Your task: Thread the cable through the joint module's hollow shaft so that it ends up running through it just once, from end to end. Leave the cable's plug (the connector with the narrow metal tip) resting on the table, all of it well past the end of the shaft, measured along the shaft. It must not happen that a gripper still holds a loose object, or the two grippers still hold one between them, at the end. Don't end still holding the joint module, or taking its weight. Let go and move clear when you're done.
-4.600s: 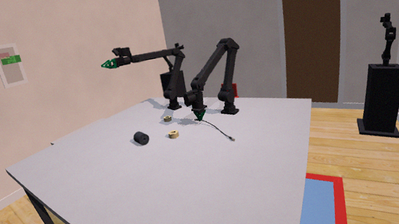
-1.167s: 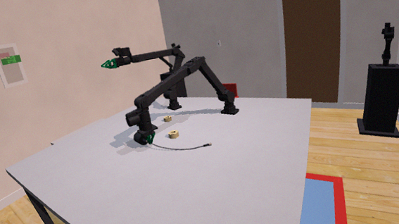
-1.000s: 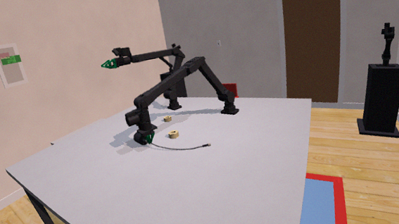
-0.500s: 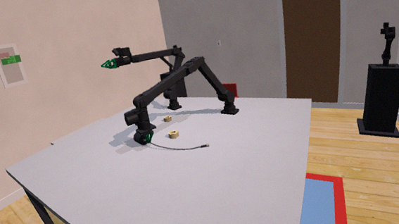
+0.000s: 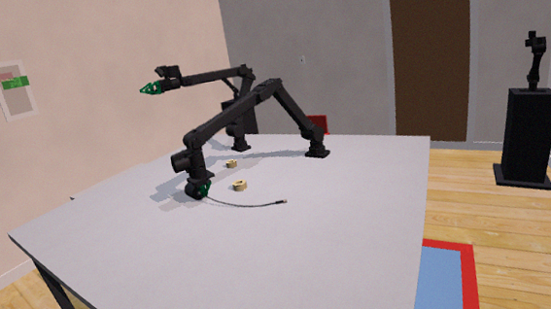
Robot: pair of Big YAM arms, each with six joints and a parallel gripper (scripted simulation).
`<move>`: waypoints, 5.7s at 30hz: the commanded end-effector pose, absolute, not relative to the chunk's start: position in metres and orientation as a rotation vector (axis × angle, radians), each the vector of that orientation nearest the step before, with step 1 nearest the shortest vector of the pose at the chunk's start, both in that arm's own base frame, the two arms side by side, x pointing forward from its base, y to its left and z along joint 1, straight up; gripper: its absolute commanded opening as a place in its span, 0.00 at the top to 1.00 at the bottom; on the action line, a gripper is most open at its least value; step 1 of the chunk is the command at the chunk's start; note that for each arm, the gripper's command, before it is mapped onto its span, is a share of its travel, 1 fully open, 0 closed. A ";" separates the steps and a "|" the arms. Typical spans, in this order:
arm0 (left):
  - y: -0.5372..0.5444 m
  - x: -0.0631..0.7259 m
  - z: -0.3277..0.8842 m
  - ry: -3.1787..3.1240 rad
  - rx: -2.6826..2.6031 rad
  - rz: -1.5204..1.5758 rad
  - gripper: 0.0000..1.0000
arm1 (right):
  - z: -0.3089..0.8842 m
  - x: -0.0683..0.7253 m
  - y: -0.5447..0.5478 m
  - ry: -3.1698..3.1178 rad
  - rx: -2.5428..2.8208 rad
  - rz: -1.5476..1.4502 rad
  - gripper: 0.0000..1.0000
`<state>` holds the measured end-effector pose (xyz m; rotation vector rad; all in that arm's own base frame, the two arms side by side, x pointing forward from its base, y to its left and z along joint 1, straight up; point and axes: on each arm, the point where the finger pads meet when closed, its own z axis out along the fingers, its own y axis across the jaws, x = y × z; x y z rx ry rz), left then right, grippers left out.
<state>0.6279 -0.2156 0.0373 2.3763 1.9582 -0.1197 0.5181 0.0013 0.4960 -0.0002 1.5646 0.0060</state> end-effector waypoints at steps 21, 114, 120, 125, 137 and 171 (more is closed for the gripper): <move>-0.232 0.646 0.045 1.936 2.356 -0.088 1.00 | 0.545 0.520 0.005 1.477 0.000 0.016 0.00; -0.245 0.620 0.090 1.911 2.383 -0.097 0.68 | 0.545 0.520 0.005 1.477 0.000 0.016 0.00; -0.245 0.625 0.092 1.916 2.381 -0.098 0.68 | 0.545 0.520 0.005 1.477 0.000 0.016 0.00; -0.245 0.625 0.093 1.912 2.378 -0.093 0.68 | 0.545 0.520 0.005 1.477 0.000 0.016 0.00; -0.239 0.644 0.150 2.001 2.222 -0.055 0.68 | 0.545 0.520 0.005 1.477 0.000 0.016 0.00; -0.225 0.629 0.171 2.704 1.350 -0.238 0.68 | 0.545 0.520 0.005 1.477 0.000 0.016 0.00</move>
